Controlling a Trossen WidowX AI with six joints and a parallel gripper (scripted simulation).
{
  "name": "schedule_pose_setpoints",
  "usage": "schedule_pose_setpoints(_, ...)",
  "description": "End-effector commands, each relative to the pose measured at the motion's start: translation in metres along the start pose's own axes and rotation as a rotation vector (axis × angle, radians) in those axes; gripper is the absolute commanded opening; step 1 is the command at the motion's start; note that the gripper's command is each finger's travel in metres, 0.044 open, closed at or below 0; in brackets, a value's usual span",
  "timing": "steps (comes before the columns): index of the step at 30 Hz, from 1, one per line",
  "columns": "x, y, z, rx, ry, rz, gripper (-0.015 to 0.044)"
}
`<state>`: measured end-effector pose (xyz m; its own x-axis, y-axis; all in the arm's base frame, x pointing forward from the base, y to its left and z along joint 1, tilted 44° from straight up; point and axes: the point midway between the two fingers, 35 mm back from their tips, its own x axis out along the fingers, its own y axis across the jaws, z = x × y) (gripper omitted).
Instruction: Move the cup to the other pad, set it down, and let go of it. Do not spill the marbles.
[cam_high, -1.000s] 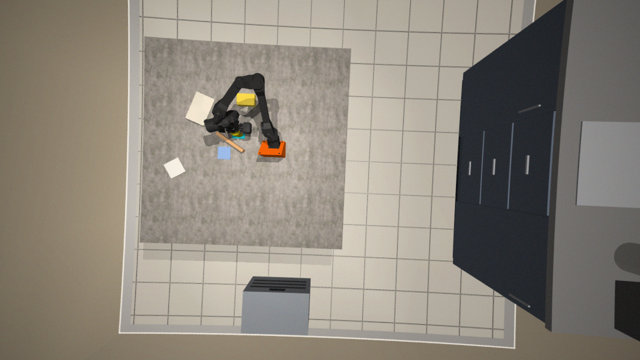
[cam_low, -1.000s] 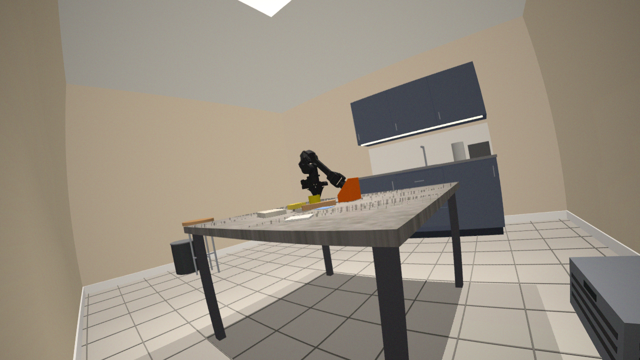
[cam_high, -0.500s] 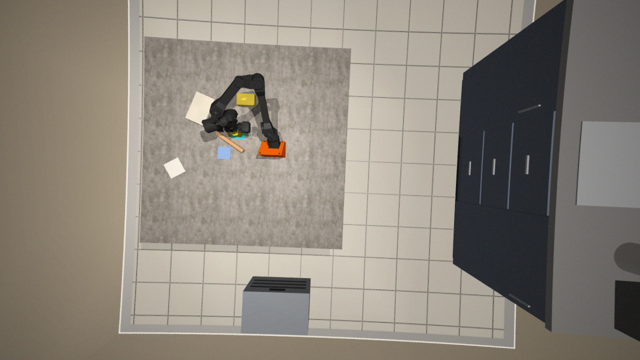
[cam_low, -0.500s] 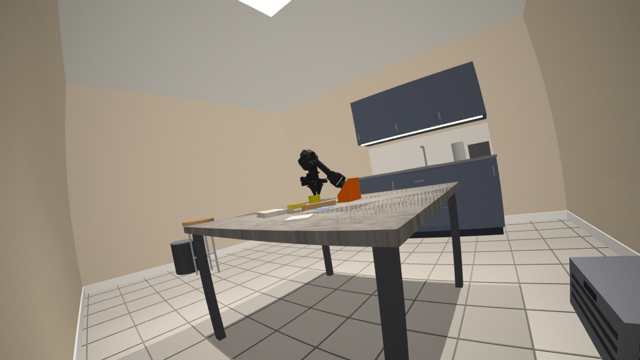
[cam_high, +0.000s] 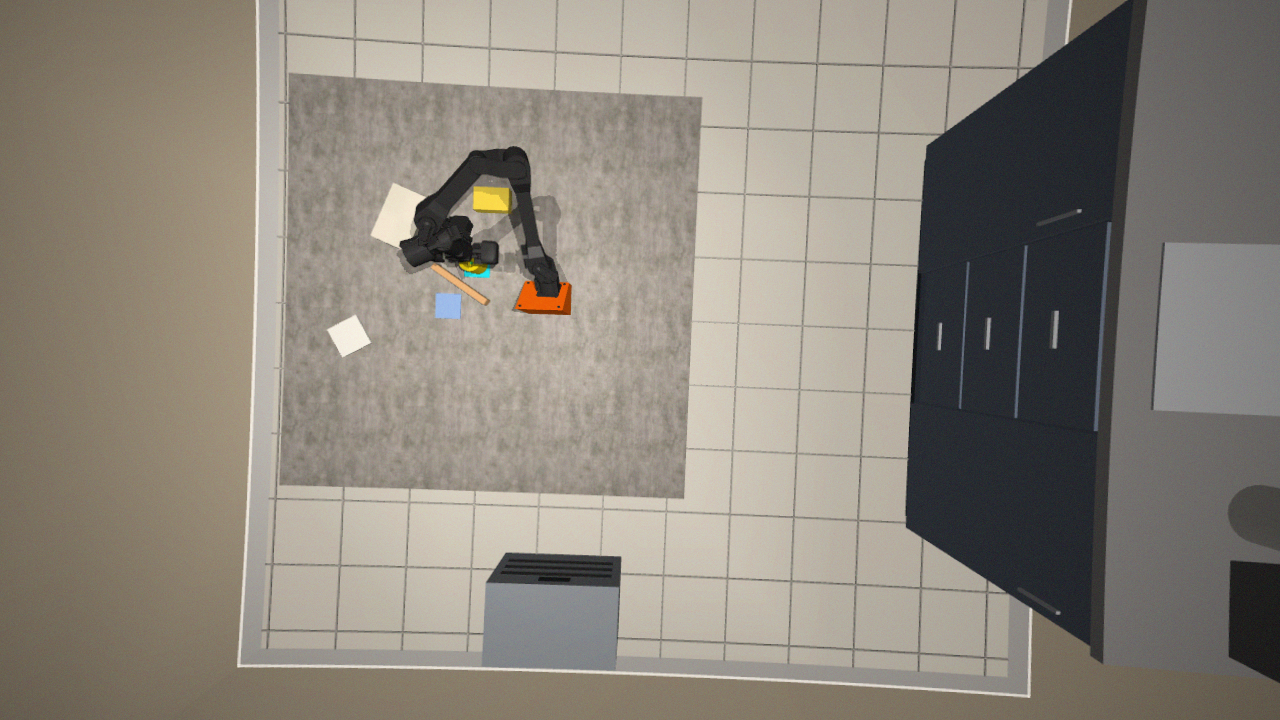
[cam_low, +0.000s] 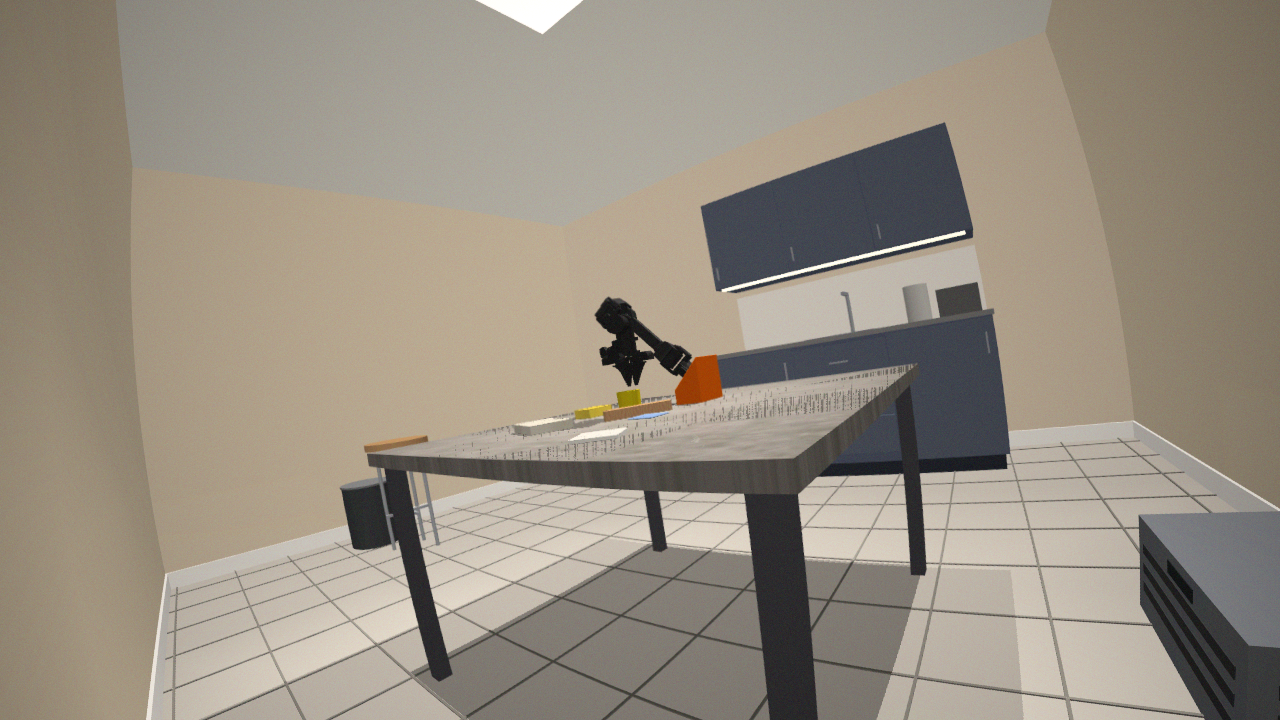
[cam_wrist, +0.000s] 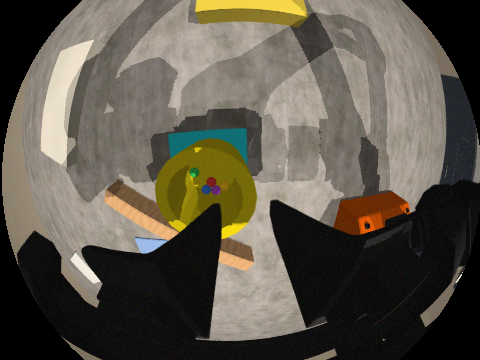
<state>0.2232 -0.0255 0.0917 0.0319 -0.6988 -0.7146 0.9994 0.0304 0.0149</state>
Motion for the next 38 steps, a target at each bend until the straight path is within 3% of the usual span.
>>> schedule_pose_setpoints(1,-0.008,0.0,0.0,0.006,0.004,0.003,0.0147)
schedule_pose_setpoints(3,-0.008,0.0,0.0,0.006,0.004,0.003,0.0147)
schedule_pose_setpoints(14,-0.007,0.0,0.0,0.0,0.0,0.001,0.0435)
schedule_pose_setpoints(32,-0.064,0.001,0.0,0.004,0.006,0.002,0.044)
schedule_pose_setpoints(38,-0.068,0.002,0.001,0.004,0.006,0.002,0.044)
